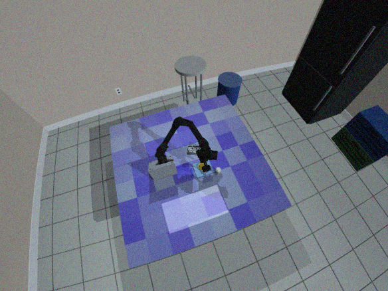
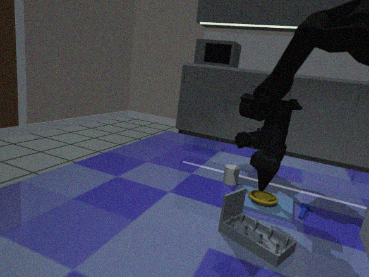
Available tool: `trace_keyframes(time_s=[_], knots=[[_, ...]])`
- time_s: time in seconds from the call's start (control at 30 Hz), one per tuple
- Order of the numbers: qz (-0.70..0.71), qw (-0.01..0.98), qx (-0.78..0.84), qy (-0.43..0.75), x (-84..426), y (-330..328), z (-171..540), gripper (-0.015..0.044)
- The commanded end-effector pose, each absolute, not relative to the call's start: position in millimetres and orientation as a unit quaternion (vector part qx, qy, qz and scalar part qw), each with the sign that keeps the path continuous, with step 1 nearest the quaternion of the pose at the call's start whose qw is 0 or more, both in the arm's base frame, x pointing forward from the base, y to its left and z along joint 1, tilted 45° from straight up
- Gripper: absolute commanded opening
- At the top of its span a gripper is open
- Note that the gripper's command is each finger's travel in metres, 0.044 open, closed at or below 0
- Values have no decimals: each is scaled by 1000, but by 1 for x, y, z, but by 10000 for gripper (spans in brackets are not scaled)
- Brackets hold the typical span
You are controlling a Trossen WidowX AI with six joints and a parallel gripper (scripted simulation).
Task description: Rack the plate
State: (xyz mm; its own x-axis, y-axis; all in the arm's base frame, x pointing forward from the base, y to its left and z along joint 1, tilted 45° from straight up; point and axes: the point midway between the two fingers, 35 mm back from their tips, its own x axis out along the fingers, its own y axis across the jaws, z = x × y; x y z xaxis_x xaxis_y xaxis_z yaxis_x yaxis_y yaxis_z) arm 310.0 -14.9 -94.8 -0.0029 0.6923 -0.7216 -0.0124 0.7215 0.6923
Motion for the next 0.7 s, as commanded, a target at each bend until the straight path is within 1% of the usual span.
trace_keyframes(time_s=[0.0,0.67], knots=[[270,654,262,656,309,-8,-101,400],[271,653,263,656,305,14,-124,400]])
